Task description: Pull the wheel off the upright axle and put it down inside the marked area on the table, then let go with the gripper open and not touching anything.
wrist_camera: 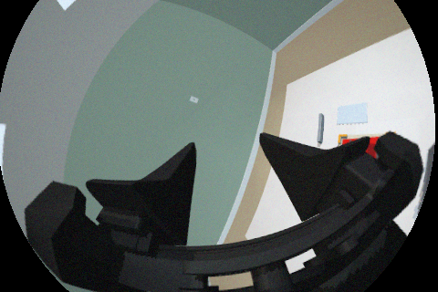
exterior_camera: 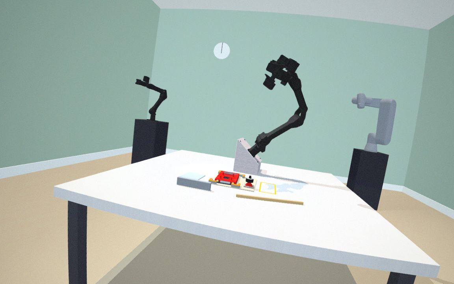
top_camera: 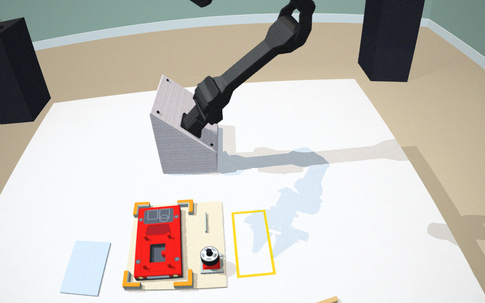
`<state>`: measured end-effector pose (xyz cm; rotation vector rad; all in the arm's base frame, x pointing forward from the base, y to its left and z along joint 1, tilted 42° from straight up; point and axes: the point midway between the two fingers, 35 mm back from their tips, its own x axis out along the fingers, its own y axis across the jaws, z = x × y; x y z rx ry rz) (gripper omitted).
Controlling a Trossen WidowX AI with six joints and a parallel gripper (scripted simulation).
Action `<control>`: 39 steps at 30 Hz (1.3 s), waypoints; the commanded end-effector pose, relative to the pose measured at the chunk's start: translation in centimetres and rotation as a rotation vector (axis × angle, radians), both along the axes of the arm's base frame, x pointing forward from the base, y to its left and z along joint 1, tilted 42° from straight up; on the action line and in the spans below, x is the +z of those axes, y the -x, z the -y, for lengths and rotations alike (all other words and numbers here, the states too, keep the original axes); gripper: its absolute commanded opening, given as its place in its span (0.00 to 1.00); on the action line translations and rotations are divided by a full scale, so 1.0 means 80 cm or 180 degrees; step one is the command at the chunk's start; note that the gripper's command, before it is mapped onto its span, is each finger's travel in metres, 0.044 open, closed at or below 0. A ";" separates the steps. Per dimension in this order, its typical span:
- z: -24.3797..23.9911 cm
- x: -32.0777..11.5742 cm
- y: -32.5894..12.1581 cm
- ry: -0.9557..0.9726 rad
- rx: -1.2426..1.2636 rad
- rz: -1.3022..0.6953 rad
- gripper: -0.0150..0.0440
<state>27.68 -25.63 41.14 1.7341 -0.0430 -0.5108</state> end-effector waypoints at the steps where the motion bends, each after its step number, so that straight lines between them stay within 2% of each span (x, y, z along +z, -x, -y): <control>1: -0.016 -0.052 -0.040 -0.0301 0.0335 -0.0267 0.76; 10: -0.067 -0.137 -0.101 -0.0603 0.0940 -0.0760 0.76; 21: -0.156 -0.241 -0.141 -0.0950 0.1715 -0.1451 0.76; 30: -0.249 -0.337 -0.148 -0.1504 0.2303 -0.2188 0.76; 39: -0.344 -0.421 -0.120 -0.2026 0.2782 -0.3051 0.76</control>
